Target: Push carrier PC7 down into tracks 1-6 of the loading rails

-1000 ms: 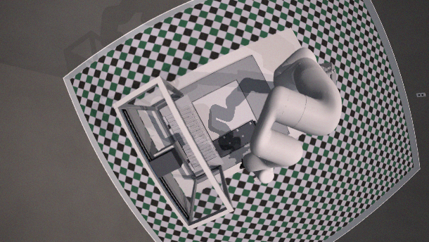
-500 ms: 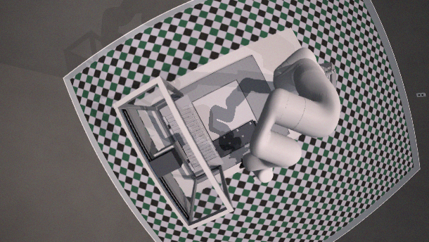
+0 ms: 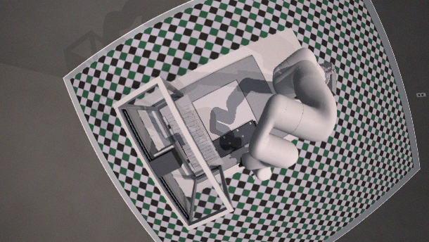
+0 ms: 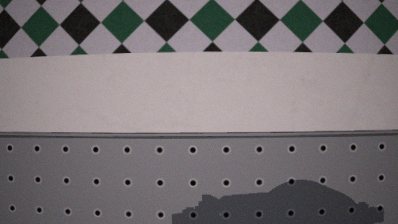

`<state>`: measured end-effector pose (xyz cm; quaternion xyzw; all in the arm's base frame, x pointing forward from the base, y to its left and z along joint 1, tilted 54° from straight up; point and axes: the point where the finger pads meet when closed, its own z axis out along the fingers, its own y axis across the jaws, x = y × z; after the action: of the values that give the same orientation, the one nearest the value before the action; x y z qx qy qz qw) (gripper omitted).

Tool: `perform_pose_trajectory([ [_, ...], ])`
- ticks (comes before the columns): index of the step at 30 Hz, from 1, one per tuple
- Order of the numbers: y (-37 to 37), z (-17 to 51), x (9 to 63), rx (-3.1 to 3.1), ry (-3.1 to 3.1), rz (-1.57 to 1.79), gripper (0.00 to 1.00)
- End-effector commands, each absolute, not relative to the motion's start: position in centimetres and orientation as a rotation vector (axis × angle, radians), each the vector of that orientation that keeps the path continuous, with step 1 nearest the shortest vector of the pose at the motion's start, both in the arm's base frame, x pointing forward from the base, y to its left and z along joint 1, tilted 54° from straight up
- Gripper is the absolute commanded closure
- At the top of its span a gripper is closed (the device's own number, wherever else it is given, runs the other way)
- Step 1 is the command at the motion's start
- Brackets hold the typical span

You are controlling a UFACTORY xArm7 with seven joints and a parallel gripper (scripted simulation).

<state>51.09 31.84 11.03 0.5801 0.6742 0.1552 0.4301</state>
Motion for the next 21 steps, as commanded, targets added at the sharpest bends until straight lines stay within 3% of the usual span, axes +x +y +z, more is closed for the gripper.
perform_pose_trajectory([
  [1,31.8,10.6,51.7,1.446,1.684,0.391,0.00],
  [21,30.9,8.8,54.0,1.446,1.684,0.391,0.00],
])
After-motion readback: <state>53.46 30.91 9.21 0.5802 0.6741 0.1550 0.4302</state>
